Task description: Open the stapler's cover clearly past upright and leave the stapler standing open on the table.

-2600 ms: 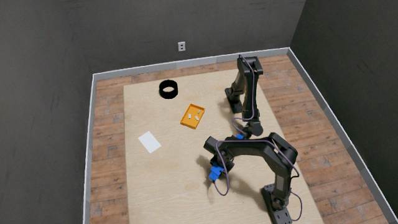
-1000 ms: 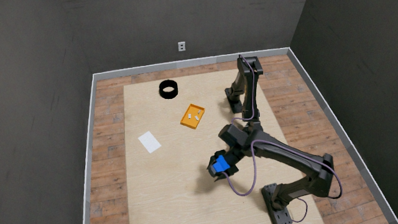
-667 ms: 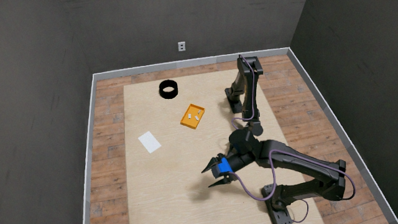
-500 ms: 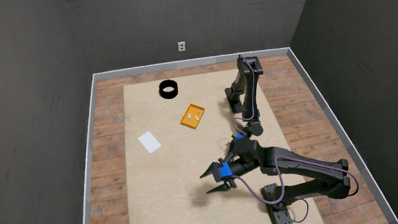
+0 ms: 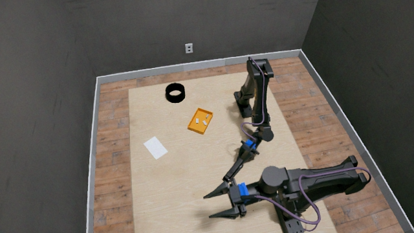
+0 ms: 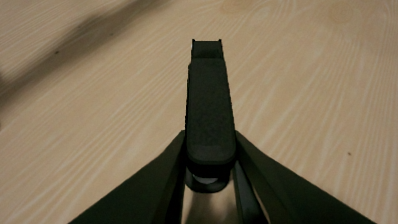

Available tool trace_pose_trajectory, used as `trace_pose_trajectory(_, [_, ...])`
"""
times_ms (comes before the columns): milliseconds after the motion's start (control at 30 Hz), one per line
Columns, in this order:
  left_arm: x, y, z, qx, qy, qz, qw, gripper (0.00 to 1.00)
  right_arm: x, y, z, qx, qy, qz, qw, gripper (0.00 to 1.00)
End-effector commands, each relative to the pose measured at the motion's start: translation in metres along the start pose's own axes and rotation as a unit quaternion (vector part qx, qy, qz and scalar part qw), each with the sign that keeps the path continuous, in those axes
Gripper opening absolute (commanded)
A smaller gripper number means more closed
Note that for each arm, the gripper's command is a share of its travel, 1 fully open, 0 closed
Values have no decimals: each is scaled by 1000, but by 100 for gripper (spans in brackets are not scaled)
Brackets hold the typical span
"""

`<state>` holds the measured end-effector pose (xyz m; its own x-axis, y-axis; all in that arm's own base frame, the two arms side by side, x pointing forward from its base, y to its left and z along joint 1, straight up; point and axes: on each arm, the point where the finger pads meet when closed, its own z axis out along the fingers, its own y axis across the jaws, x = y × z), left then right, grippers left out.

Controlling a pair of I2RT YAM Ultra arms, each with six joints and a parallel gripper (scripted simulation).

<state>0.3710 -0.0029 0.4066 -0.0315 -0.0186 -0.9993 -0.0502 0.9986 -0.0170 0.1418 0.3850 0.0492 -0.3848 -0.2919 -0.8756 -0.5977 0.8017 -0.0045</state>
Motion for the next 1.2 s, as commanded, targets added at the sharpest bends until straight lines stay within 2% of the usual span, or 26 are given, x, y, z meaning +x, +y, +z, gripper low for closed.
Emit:
trace_pose_trajectory(0, [-8, -3, 10, 37, -29, 13, 999, 57, -11, 1, -1, 3, -8, 9, 1000, 21])
trace_pose_trajectory(333, [-3, 6, 12, 22, -18, 9, 1000, 57, -20, 2, -2, 0, 9, 17, 1000, 21])
trace_pose_trajectory(1167, [-3, 6, 12, 22, -18, 9, 1000, 57, -46, 0, -4, 2, 168, 13, 986, 21])
